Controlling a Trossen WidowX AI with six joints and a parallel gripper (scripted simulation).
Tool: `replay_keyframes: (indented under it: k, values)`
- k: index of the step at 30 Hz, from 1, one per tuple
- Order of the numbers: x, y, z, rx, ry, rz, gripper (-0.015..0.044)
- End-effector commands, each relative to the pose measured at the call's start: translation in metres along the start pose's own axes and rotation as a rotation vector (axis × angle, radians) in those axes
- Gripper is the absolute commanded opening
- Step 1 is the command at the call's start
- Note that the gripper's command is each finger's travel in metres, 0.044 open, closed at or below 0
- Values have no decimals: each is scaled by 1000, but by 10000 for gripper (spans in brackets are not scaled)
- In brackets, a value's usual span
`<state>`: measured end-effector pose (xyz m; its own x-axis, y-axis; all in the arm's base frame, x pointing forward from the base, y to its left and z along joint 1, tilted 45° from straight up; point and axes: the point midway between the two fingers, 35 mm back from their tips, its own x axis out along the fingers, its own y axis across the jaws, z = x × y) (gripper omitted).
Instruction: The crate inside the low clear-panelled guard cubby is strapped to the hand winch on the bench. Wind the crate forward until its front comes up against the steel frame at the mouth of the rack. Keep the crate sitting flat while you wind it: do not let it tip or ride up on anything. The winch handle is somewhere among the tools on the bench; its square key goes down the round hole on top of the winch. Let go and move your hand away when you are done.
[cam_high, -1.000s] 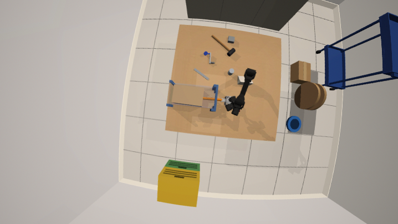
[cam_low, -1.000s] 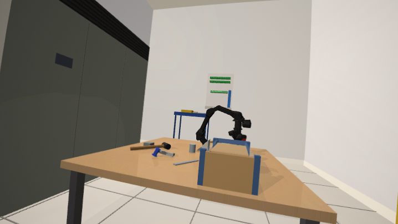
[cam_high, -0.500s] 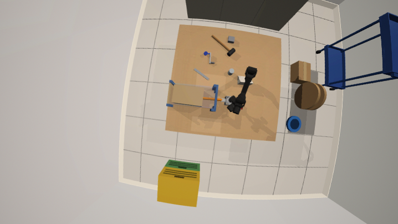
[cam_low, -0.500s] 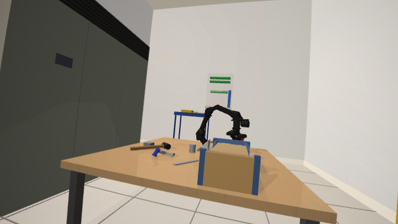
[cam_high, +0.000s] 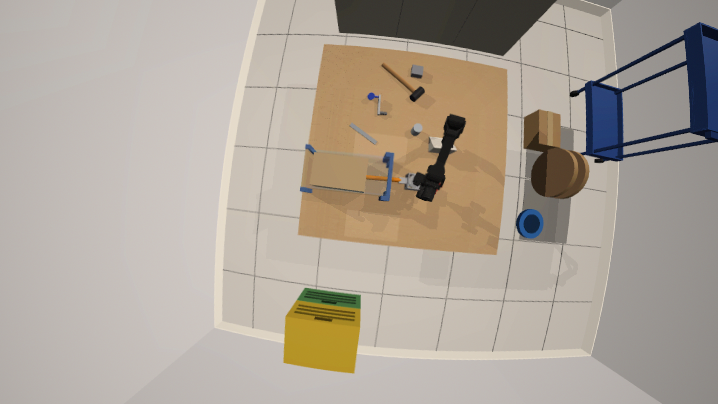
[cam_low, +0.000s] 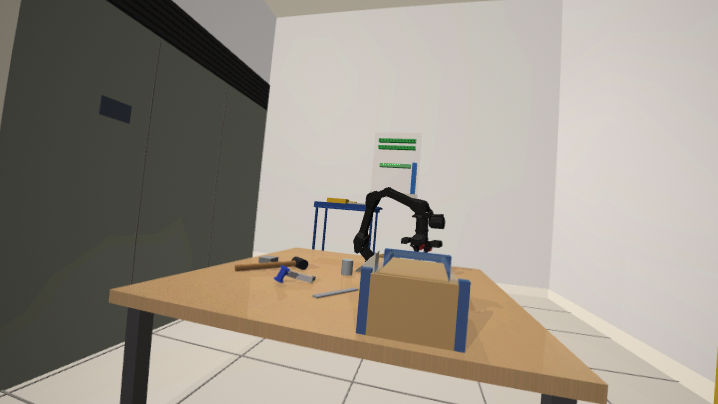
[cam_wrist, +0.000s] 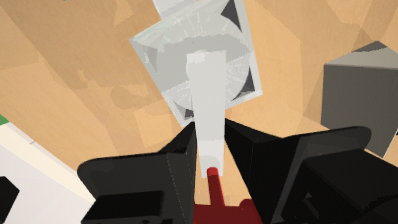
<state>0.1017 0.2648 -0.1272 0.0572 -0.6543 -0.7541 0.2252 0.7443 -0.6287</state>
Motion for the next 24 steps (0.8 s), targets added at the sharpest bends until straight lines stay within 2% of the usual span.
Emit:
replay_keyframes:
  k: [1,24]
  values:
    - [1,-4,1,-86,3,-4,0]
    - [7,2,0,65,1,4,0]
